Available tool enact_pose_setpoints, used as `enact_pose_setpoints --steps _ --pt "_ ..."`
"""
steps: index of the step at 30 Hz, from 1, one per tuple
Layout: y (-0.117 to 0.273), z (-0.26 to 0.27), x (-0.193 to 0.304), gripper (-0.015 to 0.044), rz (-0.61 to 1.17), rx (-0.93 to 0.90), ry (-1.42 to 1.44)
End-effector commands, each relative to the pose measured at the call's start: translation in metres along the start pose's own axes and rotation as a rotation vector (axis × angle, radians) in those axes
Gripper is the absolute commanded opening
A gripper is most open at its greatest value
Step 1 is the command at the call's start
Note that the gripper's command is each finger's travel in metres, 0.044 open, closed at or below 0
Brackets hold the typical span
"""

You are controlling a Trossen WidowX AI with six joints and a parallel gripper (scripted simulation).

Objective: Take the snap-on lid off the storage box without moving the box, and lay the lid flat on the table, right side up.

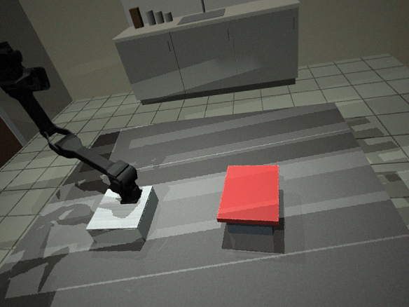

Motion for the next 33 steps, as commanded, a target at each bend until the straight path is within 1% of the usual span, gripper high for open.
enact_pose_setpoints --steps 1,3,6,7,10,12,17,20,23,27,30,33 --pt "-0.002 0.001 -0.001 0.0374 0.002 -0.005 -0.007" --pt "-0.021 0.013 -0.006 0.0321 0.02 -0.049 -0.063" --pt "-0.061 0.043 -0.012 0.0243 0.073 -0.141 -0.189" --pt "-0.07 0.051 -0.013 0.0235 0.089 -0.162 -0.219" --pt "-0.096 0.076 -0.013 0.0235 0.14 -0.223 -0.311" --pt "-0.103 0.083 -0.012 0.0235 0.157 -0.24 -0.337" --pt "-0.149 0.143 0.002 0.0235 0.3 -0.348 -0.53" --pt "-0.167 0.173 0.015 0.0235 0.384 -0.389 -0.622" --pt "-0.176 0.192 0.024 0.0235 0.44 -0.41 -0.677" --pt "-0.193 0.241 0.055 0.0235 0.602 -0.445 -0.818" --pt "-0.199 0.271 0.079 0.0235 0.714 -0.452 -0.902" --pt "-0.2 0.287 0.095 0.0235 0.782 -0.449 -0.949"
Point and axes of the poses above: the point midway between the two fingers, 35 mm back from their tips, its own y axis back along the fingers, its own z axis across the jaws, x = y × z, the point moved 10 cm from there along y, back along the fingers, and after that the axes turned 3 degrees about -y, right-handed, at the moved point
